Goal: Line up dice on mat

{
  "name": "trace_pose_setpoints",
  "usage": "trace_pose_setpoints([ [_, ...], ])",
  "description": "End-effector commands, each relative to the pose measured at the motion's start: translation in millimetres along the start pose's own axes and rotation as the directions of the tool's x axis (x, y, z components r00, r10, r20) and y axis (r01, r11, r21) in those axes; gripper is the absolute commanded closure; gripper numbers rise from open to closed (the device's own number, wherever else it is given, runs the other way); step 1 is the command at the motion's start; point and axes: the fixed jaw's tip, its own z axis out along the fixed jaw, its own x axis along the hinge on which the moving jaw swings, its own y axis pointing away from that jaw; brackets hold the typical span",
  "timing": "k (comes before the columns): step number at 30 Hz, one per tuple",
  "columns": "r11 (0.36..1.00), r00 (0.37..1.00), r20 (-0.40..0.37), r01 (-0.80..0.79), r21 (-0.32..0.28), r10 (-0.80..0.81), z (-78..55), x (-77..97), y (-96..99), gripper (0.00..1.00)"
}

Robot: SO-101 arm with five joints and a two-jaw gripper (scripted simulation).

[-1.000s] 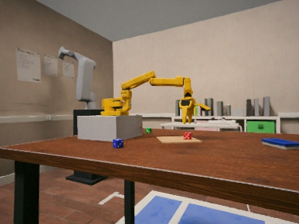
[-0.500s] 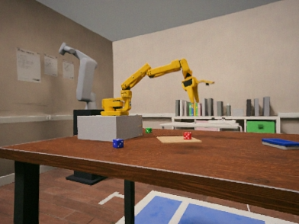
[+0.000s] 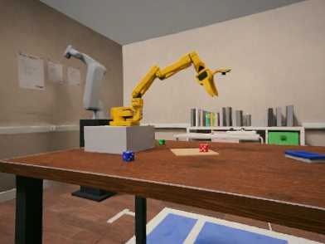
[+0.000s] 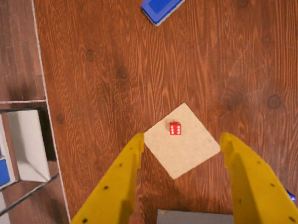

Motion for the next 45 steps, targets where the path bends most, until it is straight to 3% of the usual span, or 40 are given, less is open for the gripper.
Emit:
trace_pose_setpoints([
  [1,1.000,1.000,0.018,0.001,-0.002,-0.001,-6.0,-3.3,-2.2,0.69],
  [14,0.998,1.000,-0.009,-0.014,0.064,0.015,-6.1,-8.2,-39.5,0.69],
  [19,0.993,1.000,0.005,-0.031,0.118,0.031,-8.4,-14.4,-77.5,0.69],
  [25,0.978,0.998,0.019,-0.059,0.202,0.056,-15.7,-10.5,-137.1,0.69],
  [29,0.961,0.997,0.024,-0.079,0.265,0.076,-23.5,2.8,-178.6,0.69],
  [31,0.961,0.997,0.024,-0.079,0.265,0.076,-23.5,2.8,-178.6,0.69],
  [32,0.956,0.996,0.024,-0.085,0.280,0.081,-25.7,7.5,-188.5,0.69],
  [39,0.918,0.993,0.017,-0.117,0.380,0.119,-41.3,50.5,-245.2,0.69],
  [45,0.888,0.989,0.001,-0.136,0.440,0.151,-51.4,88.2,-272.1,0.69],
])
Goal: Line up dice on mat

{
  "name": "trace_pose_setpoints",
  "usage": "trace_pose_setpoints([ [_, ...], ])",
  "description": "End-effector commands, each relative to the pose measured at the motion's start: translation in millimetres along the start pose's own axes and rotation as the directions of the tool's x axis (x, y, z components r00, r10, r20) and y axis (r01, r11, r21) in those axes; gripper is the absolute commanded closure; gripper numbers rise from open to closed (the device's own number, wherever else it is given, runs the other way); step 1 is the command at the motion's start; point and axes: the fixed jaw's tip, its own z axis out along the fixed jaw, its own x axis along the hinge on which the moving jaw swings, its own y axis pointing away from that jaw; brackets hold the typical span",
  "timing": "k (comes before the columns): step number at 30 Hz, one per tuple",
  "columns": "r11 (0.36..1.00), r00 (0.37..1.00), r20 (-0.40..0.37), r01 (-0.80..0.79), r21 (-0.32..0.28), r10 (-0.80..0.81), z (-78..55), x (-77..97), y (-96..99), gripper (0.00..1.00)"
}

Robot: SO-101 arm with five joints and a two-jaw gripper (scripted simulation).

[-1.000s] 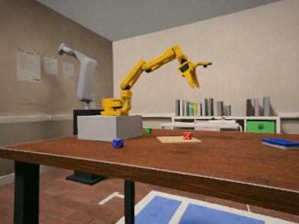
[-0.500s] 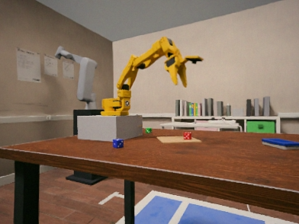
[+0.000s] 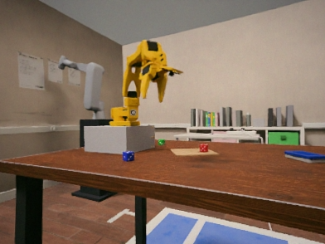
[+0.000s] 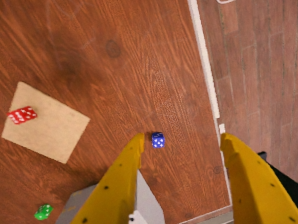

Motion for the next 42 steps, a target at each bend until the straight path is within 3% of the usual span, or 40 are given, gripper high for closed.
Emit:
trace_pose_setpoints([
  [1,0.994,0.983,0.183,-0.027,0.107,0.007,3.1,20.6,-20.2,0.69],
  [12,0.988,0.986,0.166,-0.051,0.149,0.025,8.3,47.3,-37.5,0.69],
  [25,0.988,0.988,0.149,-0.051,0.144,0.030,12.0,51.8,-37.9,0.69],
  [29,0.992,0.995,0.094,-0.048,0.114,0.037,23.5,59.1,-34.2,0.69],
  [35,0.998,0.997,-0.054,-0.046,0.034,0.048,51.0,81.1,-22.7,0.69],
  [37,0.998,0.997,-0.054,-0.046,0.034,0.048,51.0,81.1,-22.7,0.69],
  [42,0.998,0.982,-0.180,-0.054,-0.035,0.047,71.1,102.9,-10.8,0.69],
])
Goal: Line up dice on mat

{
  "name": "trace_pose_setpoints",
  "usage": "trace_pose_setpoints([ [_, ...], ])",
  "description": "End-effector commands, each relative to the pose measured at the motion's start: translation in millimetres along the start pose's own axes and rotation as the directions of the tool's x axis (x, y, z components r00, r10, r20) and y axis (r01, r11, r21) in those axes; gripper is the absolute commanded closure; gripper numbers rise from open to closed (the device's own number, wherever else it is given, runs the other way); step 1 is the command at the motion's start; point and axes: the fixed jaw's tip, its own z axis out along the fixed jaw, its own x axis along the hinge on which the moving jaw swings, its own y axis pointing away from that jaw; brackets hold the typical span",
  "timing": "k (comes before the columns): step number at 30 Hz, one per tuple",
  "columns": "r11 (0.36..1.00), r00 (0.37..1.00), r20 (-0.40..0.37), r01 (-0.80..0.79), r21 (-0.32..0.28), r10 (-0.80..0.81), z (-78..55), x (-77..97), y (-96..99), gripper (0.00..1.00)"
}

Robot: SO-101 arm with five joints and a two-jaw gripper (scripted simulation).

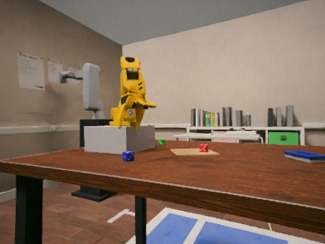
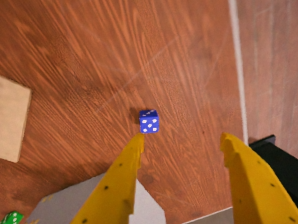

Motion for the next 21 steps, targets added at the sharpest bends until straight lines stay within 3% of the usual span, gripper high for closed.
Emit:
trace_pose_setpoints([
  [1,0.999,0.995,-0.101,-0.002,-0.054,-0.004,18.7,17.3,7.6,0.69],
  [7,0.996,0.986,-0.168,-0.007,-0.091,-0.009,28.7,29.4,14.2,0.69],
  [21,0.996,0.987,-0.159,-0.006,-0.086,-0.008,29.9,35.8,17.6,0.69],
])
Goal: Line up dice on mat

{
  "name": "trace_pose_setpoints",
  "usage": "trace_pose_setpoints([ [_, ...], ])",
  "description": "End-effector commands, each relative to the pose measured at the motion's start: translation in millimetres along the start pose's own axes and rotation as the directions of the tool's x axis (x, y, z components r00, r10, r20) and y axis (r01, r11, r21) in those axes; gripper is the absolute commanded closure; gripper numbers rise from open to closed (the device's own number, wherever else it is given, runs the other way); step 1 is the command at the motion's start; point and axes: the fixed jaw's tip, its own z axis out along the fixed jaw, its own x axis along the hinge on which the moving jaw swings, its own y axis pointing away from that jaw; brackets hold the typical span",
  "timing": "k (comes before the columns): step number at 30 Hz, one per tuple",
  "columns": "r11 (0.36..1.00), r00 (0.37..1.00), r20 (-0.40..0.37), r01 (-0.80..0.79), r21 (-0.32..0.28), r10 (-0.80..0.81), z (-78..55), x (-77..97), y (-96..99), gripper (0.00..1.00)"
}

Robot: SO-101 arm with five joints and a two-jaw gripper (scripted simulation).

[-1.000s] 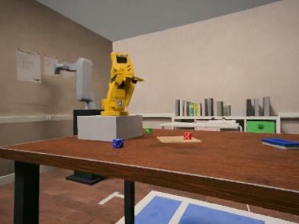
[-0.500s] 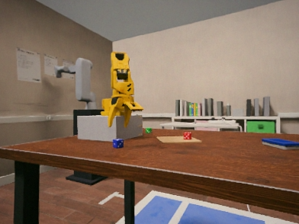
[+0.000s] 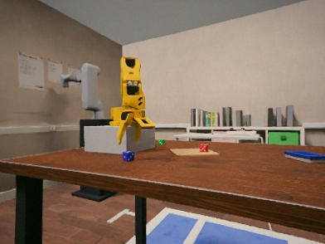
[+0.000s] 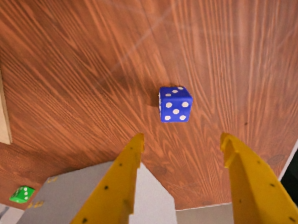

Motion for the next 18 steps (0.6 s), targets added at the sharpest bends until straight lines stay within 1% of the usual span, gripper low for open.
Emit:
trace_pose_setpoints([
  [1,1.000,1.000,0.018,0.001,0.008,-0.001,-1.9,-0.9,-1.8,0.69],
  [12,1.000,1.000,0.018,0.001,0.008,-0.001,-1.6,-1.0,-1.9,0.69],
  [18,1.000,1.000,0.018,0.001,0.008,-0.001,1.5,-1.4,-2.1,0.69],
])
